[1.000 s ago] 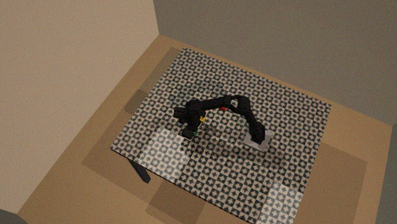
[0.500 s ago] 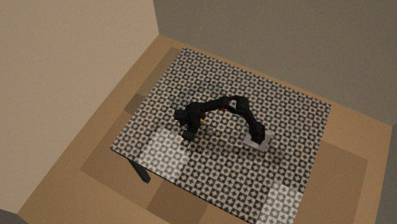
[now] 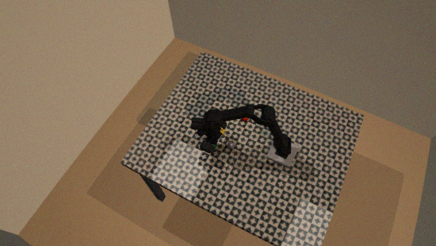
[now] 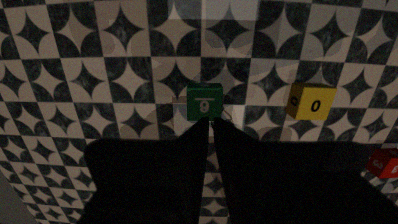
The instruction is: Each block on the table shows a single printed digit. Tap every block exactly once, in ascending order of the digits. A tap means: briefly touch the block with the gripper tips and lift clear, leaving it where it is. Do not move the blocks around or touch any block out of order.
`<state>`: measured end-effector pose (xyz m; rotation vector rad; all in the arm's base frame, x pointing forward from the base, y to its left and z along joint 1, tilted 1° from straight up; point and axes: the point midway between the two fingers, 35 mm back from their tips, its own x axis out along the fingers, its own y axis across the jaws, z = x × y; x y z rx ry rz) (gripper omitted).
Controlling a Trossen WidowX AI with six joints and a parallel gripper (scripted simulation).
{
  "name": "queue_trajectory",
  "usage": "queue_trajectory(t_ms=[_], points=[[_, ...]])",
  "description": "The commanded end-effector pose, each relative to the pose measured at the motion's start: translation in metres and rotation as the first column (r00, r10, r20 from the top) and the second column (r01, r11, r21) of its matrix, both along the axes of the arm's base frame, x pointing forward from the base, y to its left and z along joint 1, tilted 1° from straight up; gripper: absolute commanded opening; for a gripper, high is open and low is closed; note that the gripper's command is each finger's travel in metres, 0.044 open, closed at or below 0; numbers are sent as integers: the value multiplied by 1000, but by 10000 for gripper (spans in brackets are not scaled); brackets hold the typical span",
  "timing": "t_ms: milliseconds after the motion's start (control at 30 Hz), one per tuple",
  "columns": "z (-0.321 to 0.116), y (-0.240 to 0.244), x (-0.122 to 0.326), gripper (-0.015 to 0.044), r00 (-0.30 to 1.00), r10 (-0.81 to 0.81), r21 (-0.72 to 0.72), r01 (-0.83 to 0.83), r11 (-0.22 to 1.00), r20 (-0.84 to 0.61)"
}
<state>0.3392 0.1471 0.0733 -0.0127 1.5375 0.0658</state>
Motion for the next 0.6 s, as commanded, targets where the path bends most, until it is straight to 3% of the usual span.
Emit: queue_trajectory(t_ms=[0, 167, 333, 567], points=[[19, 0, 2, 20, 1000, -5, -1, 5, 1000, -2], [78, -3, -2, 20, 1000, -5, -2, 5, 1000, -2], [81, -6, -7, 20, 1000, -5, -2, 5, 1000, -3], [80, -39, -67, 20, 1000, -5, -4, 5, 1000, -7]])
